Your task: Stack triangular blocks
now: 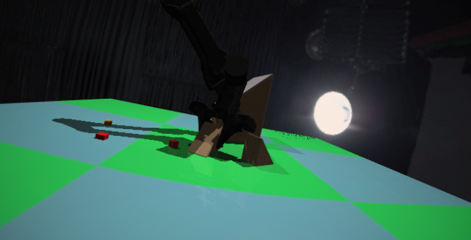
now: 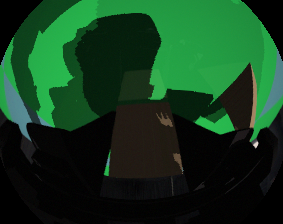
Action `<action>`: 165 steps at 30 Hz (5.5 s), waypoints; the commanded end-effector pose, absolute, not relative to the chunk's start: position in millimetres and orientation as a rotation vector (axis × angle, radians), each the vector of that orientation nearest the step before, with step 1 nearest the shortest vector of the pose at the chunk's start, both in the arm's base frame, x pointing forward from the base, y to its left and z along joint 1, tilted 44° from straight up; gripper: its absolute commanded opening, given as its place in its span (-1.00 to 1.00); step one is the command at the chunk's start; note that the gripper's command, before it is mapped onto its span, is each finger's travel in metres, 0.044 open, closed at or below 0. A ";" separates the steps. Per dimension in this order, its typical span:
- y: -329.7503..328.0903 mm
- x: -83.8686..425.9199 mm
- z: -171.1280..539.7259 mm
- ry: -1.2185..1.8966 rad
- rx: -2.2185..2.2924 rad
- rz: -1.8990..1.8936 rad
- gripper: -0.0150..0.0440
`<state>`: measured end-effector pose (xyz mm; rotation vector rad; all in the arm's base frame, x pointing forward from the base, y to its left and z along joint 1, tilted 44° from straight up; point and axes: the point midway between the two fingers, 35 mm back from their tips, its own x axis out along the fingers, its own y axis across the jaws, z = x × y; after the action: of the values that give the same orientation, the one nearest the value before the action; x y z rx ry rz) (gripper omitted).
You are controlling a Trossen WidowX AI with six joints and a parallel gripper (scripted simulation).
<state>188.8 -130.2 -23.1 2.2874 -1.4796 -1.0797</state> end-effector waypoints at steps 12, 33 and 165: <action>-123.5 209.5 0.5 -1.629 2.112 -1.536 -0.49; -129.9 243.7 31.7 -1.780 1.671 -2.215 -0.49; -143.5 269.5 46.2 -1.801 1.403 -2.527 -0.49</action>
<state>269.9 -144.3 46.1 1.4089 -1.8086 -2.5152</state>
